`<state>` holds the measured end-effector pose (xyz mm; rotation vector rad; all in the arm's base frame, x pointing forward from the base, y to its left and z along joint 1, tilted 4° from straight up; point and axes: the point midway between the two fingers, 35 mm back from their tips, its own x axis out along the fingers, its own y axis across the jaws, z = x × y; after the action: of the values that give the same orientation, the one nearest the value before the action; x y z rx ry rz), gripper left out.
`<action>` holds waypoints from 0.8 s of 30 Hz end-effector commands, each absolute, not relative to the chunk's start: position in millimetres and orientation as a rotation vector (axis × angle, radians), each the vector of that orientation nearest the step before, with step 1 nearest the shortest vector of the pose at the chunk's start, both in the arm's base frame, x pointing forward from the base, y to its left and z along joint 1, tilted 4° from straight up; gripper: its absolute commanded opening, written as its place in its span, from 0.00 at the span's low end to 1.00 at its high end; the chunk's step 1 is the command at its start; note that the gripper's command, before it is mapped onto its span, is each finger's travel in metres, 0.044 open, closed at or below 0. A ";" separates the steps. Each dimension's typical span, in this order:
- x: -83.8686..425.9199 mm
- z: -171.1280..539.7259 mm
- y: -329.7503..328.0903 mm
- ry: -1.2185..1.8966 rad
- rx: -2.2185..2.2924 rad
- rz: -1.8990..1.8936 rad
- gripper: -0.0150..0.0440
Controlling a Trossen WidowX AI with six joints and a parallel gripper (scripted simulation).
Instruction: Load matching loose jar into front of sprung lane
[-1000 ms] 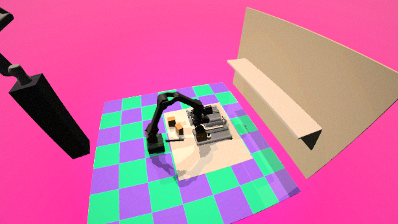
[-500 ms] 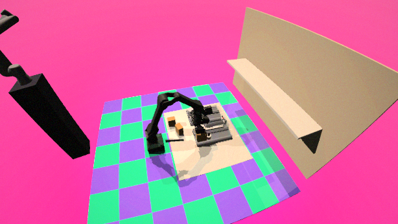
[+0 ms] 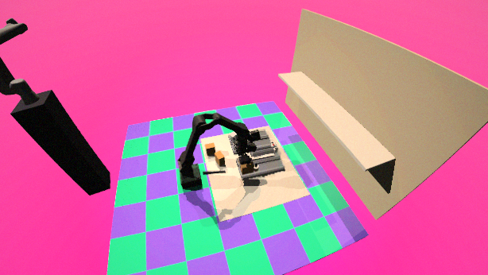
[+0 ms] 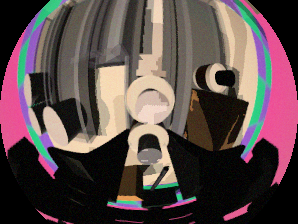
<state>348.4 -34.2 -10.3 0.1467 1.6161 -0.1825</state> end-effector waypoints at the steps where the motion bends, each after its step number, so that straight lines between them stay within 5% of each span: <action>1: 350.4 -10.0 -34.5 1.604 0.143 -0.181 0.25; 24: 346.5 -9.9 -33.7 1.604 0.143 -0.181 0.25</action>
<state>344.3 -33.4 -10.2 0.1456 1.6169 -0.1815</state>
